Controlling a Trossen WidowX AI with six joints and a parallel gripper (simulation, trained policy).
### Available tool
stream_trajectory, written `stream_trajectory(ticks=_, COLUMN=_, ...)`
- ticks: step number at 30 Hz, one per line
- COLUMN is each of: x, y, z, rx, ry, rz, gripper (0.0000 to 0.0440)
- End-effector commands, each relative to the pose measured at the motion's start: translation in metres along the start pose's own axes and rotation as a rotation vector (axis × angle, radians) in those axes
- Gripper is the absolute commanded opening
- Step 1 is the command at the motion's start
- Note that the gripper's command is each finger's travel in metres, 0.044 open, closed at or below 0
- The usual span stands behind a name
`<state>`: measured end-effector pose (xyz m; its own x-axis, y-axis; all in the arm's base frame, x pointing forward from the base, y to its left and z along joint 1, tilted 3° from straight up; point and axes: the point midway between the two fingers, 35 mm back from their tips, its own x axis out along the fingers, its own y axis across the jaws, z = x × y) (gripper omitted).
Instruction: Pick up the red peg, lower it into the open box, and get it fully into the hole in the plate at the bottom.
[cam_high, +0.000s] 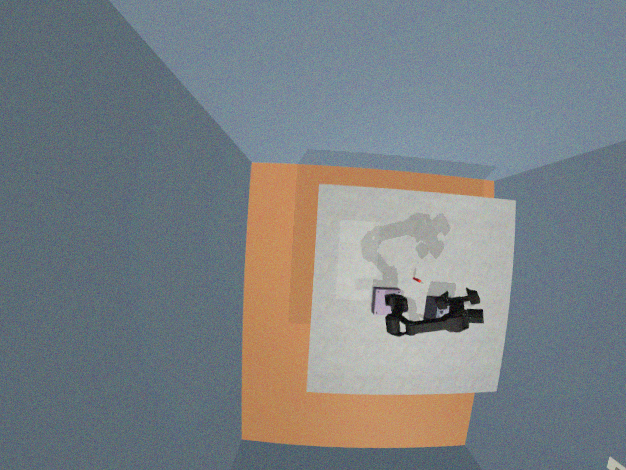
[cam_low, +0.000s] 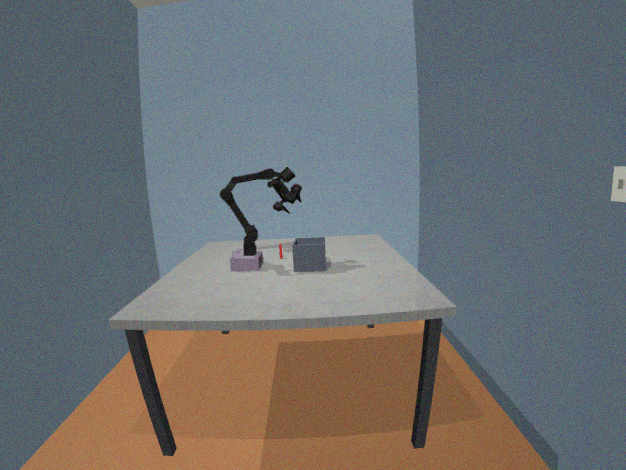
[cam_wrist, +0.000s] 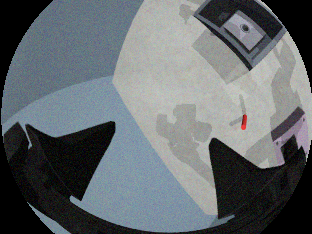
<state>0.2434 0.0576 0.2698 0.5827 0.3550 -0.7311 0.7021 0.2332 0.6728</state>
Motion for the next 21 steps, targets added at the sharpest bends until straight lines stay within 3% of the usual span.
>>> stream_trajectory(ticks=1, x=0.012, y=-0.009, z=-0.005, rx=0.045, ry=0.026, rz=-0.071, gripper=0.044)
stream_trajectory(ticks=21, x=0.06, y=-0.077, z=-0.041, rx=0.25, ry=0.068, rz=-0.5, gripper=0.044)
